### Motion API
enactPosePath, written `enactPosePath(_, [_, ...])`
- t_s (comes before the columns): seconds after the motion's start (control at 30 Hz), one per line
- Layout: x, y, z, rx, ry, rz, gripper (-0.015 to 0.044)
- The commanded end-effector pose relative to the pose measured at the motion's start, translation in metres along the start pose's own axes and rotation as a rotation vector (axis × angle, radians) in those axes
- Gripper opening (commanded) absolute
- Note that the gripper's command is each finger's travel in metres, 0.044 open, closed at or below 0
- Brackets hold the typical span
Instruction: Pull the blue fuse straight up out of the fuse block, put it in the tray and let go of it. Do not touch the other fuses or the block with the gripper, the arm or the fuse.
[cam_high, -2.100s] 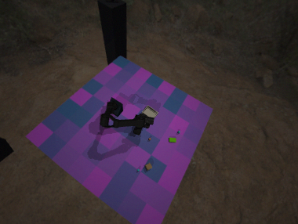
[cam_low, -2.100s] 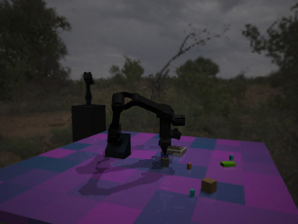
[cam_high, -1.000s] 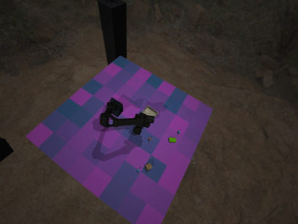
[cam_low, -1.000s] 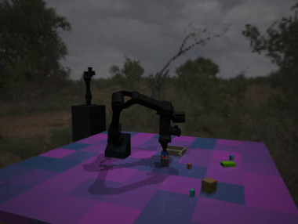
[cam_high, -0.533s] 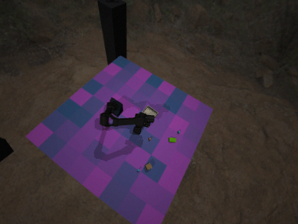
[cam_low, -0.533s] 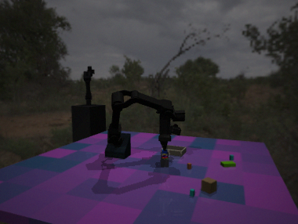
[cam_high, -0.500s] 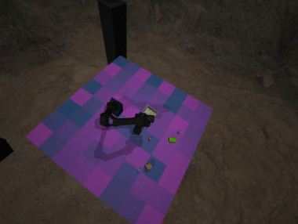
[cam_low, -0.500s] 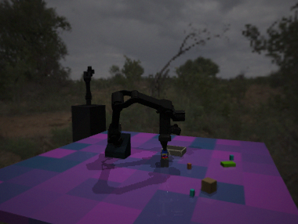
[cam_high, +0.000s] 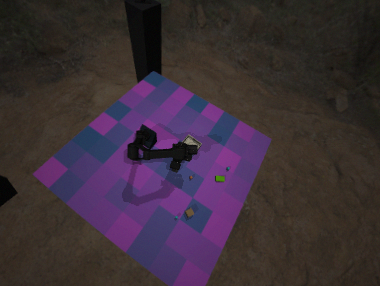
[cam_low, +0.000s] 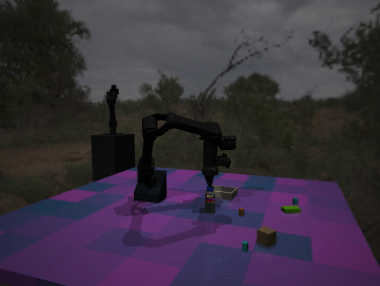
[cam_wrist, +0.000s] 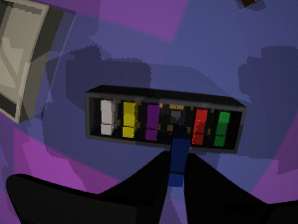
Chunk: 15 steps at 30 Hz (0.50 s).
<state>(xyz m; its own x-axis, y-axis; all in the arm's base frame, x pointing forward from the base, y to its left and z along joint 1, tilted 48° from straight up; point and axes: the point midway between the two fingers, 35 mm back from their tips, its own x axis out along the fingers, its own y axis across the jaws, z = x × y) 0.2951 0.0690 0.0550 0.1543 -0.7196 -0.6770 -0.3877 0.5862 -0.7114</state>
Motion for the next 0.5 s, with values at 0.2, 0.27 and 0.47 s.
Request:
enactPosePath(0.2, [-0.007,0.030,0.019,0.005,-0.007,0.012,0.0000])
enactPosePath(0.27, [-0.008,0.040,0.024,0.004,-0.008,0.014,0.0000])
enactPosePath(0.47, [-0.011,0.071,0.037,0.004,-0.010,0.018,0.0000])
